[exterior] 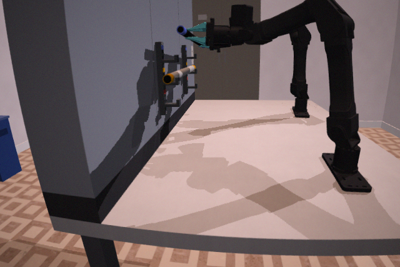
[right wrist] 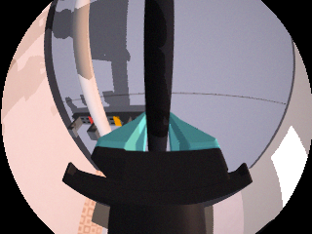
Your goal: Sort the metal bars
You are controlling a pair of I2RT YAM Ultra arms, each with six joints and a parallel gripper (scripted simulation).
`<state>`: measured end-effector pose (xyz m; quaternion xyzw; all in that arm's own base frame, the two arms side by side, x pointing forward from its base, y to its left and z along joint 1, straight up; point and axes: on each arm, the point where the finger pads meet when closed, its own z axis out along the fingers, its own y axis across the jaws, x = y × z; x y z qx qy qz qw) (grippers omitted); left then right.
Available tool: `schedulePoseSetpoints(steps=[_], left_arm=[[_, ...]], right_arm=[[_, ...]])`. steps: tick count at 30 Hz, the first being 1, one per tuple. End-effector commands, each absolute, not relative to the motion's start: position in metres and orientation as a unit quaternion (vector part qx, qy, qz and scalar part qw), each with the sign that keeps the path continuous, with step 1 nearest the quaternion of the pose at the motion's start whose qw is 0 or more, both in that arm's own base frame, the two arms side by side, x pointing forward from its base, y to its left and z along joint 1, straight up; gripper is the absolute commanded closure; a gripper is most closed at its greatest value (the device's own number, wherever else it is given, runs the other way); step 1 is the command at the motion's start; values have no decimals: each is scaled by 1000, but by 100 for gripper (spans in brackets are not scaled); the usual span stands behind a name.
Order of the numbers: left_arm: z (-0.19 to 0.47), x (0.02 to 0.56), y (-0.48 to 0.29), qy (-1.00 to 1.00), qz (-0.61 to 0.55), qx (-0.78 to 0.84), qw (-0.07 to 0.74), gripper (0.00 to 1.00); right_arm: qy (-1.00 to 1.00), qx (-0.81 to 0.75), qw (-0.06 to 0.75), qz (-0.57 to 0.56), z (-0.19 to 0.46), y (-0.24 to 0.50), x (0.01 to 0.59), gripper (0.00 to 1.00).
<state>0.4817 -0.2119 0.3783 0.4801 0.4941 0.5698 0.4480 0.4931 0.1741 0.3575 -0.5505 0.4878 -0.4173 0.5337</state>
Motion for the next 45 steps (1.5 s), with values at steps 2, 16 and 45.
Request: schedulePoseSetpoints(steps=[2,16,45], left_arm=[[424,484,-211,471,587,445,485,100],[424,492,-212,469,591,443,484,100],[433,512,-211,467,596,441,482,100]], right_arm=[[455,-500,582,-451,421,170,500,100],[455,-499,583,-452,422,170,509,100],[455,-496,586,-451,427,172,530,100]])
